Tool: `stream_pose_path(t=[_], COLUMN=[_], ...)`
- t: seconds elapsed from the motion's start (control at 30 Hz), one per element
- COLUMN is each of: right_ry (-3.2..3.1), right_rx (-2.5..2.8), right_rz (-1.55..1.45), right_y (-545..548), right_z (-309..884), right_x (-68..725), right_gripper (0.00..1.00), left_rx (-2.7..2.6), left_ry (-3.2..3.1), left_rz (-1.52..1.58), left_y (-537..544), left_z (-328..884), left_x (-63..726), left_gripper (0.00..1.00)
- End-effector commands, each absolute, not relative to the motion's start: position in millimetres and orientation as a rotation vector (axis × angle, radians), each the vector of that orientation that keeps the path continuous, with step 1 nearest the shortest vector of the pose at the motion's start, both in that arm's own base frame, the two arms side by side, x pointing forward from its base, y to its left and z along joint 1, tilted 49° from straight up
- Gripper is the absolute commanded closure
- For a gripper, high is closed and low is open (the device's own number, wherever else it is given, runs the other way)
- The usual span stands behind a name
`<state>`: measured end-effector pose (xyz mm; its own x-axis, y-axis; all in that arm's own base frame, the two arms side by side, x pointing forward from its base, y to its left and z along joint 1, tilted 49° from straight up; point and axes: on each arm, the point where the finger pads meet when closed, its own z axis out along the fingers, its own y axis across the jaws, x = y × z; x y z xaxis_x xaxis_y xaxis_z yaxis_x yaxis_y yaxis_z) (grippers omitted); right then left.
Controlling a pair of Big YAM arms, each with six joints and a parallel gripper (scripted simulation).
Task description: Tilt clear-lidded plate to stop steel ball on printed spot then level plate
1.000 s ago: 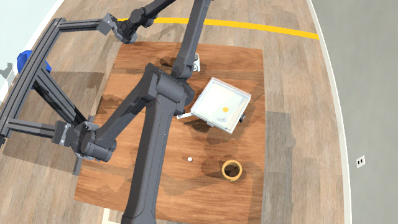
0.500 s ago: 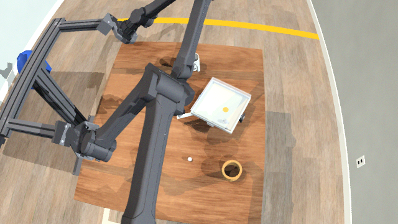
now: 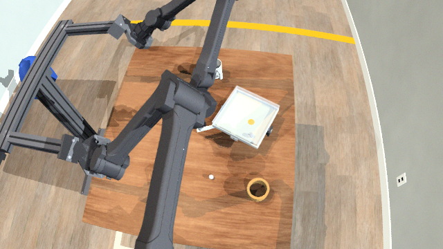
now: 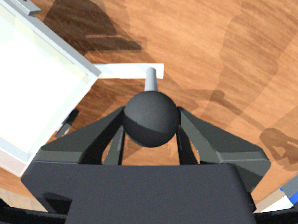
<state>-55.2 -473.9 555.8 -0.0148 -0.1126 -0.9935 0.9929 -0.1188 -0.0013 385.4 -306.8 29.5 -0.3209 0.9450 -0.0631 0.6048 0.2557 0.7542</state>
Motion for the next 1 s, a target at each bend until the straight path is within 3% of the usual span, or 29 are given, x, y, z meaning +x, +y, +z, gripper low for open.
stream_pose_path(t=[0.0, 0.97], right_ry=[1.011, 1.011], right_rx=[1.157, 1.157], right_rz=[-1.4, -1.4], right_y=[-462, -462], right_z=[592, 592], right_x=[-63, -63], right_gripper=[0.0, 0.0], left_rx=[1.408, 1.402], left_ry=[2.045, 2.045], left_rz=[0.899, 0.898], left_y=[-288, -286], left_z=[19, 24], left_x=[389, 389], left_gripper=[1.0, 1.0])
